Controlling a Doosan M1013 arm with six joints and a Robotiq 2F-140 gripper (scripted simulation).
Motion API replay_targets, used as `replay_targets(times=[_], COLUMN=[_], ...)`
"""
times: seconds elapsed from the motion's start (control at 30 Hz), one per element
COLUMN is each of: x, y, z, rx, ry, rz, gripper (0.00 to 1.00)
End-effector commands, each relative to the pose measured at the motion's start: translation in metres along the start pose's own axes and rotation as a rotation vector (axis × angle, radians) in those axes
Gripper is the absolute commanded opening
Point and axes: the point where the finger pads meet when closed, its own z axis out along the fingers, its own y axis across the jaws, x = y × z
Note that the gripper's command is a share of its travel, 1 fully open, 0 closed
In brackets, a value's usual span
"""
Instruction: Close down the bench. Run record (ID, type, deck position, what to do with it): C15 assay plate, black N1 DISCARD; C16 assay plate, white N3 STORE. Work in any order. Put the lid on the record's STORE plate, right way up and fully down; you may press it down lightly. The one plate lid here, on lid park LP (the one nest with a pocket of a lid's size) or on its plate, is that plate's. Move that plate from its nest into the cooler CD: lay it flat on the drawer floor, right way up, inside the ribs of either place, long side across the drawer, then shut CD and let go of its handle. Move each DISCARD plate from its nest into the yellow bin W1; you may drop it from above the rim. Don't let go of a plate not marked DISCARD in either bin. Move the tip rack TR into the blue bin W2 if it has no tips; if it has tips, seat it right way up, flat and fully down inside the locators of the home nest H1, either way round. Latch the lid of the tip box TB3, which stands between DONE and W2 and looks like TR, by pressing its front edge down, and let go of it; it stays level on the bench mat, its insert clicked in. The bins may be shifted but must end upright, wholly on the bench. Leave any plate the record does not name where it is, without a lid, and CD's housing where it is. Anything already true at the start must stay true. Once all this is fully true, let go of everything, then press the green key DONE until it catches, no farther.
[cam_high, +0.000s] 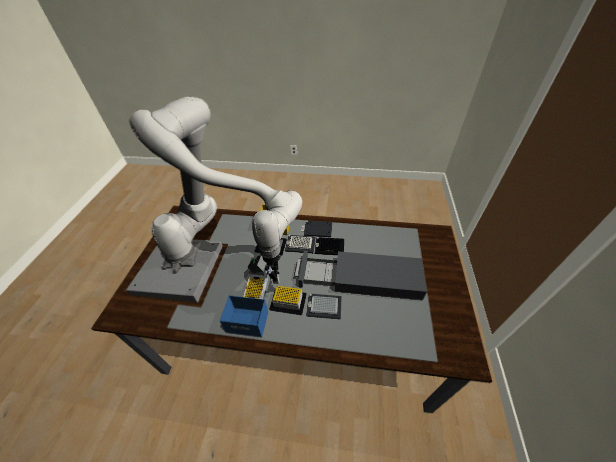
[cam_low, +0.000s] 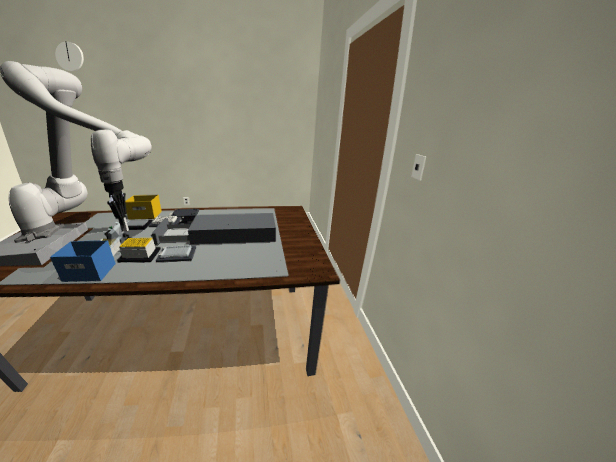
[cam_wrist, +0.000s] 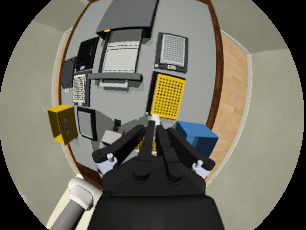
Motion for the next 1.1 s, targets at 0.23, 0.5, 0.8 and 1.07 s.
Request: replay_targets(times=[0.23,0.5,0.8,1.07], x=[-0.003,-0.012,-0.022,-0.032], y=[0.000,0.000,0.000,0.000], z=[0.000,-0.002,-0.003,-0.004], rx=[0.000,0.000,0.000,0.000], ry=[0.000,0.000,0.000,0.000], rz=[0.000,0.000,0.000,0.000], gripper=[0.00,0.00,0.00,0.00])
